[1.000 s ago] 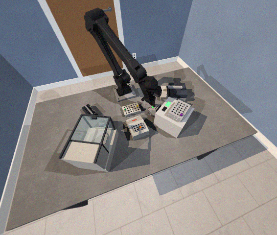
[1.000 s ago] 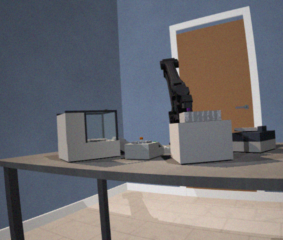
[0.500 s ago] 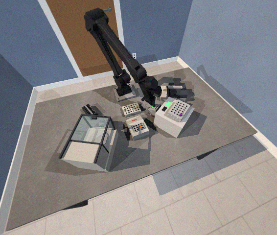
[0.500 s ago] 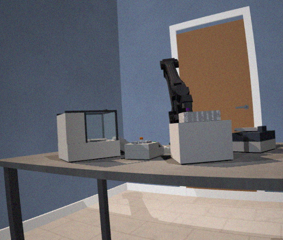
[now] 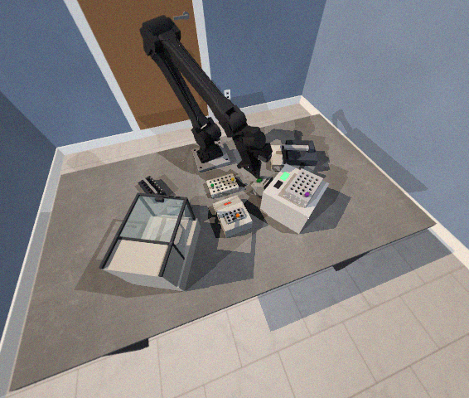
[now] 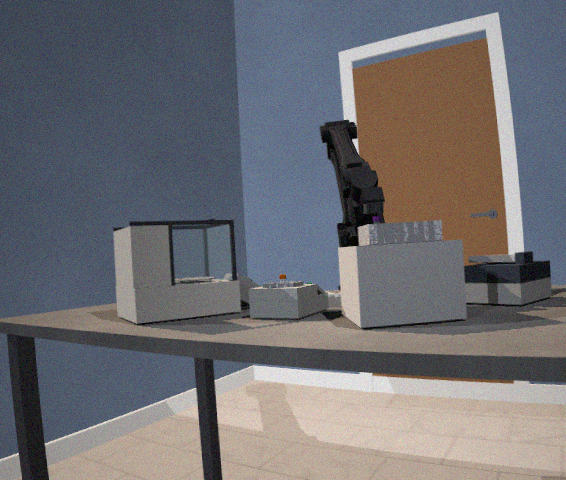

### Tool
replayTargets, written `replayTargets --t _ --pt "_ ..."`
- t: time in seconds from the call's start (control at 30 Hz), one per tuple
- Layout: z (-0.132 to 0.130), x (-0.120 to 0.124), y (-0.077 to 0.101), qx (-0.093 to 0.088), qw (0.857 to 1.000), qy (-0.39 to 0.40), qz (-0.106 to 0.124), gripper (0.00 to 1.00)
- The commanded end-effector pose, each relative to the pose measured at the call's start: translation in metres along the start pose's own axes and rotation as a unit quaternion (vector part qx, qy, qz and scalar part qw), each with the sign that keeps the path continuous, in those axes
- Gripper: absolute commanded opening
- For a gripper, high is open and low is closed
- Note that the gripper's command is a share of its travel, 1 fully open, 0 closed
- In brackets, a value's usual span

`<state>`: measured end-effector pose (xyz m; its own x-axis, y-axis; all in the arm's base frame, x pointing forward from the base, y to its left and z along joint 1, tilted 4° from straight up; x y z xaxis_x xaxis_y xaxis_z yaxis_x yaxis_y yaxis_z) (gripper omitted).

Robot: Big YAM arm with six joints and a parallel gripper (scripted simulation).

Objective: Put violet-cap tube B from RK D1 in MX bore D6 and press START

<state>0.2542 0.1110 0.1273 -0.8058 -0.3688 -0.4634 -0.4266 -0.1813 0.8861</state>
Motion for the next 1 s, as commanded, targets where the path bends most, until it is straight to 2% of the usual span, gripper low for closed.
replayTargets --t 0.0,0.97 --pt "-0.002 -0.032 0.022 0.0 0.999 0.0 -0.038 0.0" --pt "-0.002 -0.03 0.07 0.0 0.999 0.0 -0.039 0.0"
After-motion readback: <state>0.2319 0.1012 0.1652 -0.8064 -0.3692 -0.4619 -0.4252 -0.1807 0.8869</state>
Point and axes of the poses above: the point where the finger pads meet when closed, its own y axis back along the fingers, its own z axis across the jaws, x = y × z, the point moved 8 cm from there along y, back along the fingers, and after that the axes turned 6 degrees about -y, right-handed, at the moved point
